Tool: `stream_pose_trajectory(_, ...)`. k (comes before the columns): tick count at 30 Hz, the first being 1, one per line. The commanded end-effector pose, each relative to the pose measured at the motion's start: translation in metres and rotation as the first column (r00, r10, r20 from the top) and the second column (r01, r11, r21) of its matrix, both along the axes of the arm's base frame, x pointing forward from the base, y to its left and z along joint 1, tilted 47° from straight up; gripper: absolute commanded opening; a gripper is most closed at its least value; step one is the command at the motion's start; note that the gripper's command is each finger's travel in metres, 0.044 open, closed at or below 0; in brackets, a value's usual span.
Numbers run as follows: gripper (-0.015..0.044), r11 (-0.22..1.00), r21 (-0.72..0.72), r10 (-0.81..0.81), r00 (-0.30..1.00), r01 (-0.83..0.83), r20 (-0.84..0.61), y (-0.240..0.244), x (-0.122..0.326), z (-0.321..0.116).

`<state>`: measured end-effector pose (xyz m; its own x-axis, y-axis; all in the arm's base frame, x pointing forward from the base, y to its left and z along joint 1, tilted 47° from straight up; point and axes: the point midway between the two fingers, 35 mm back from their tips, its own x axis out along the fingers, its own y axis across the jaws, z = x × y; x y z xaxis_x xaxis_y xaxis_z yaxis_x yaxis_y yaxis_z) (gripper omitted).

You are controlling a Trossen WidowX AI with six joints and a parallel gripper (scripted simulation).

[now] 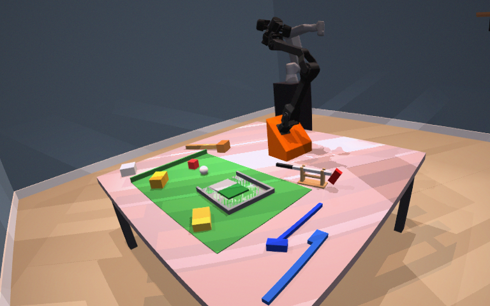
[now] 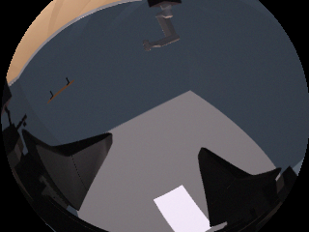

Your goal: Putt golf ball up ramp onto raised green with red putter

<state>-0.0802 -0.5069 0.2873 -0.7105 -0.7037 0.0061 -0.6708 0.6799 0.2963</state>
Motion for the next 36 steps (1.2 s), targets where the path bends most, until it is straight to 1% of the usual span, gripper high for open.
stream_pose_trajectory(1, 0.0426, 1.0, 0.009, 0.007, 1.0, -0.007, -0.007, 0.0, 0.002, -0.001)
stream_pose_trajectory(2, 0.044, 0.999, 0.036, 0.029, 0.999, -0.028, -0.026, -0.002, 0.008, -0.002)
stream_pose_trajectory(3, 0.044, 0.995, 0.081, 0.067, 0.996, -0.062, -0.058, -0.004, 0.018, -0.005)
stream_pose_trajectory(5, 0.044, 0.963, 0.222, 0.187, 0.971, -0.151, -0.15, -0.008, 0.048, -0.013)
stream_pose_trajectory(7, 0.044, 0.901, 0.369, 0.328, 0.914, -0.227, -0.238, -0.009, 0.082, -0.023)
stream_pose_trajectory(9, 0.044, 0.818, 0.504, 0.473, 0.825, -0.279, -0.311, -0.007, 0.116, -0.033)
stream_pose_trajectory(12, 0.044, 0.669, 0.679, 0.674, 0.631, -0.302, -0.383, 0.002, 0.166, -0.049)
stream_pose_trajectory(14, 0.044, 0.579, 0.763, 0.774, 0.487, -0.287, -0.404, 0.01, 0.195, -0.058)
stream_pose_trajectory(17, 0.044, 0.472, 0.848, 0.871, 0.278, -0.242, -0.406, 0.025, 0.231, -0.071)
stream_pose_trajectory(20, 0.044, 0.385, 0.906, 0.923, 0.053, -0.174, -0.381, 0.044, 0.265, -0.083)
stream_pose_trajectory(24, 0.044, 0.309, 0.949, 0.914, -0.258, -0.06, -0.314, 0.074, 0.307, -0.099)
stream_pose_trajectory(28, 0.044, 0.288, 0.956, 0.81, -0.546, 0.052, -0.215, 0.111, 0.344, -0.115)
stream_pose_trajectory(32, 0.044, 0.317, 0.939, 0.62, -0.779, 0.137, -0.096, 0.152, 0.376, -0.131)
stream_pose_trajectory(36, 0.044, 0.38, 0.908, 0.362, -0.932, 0.175, 0.028, 0.198, 0.401, -0.146)
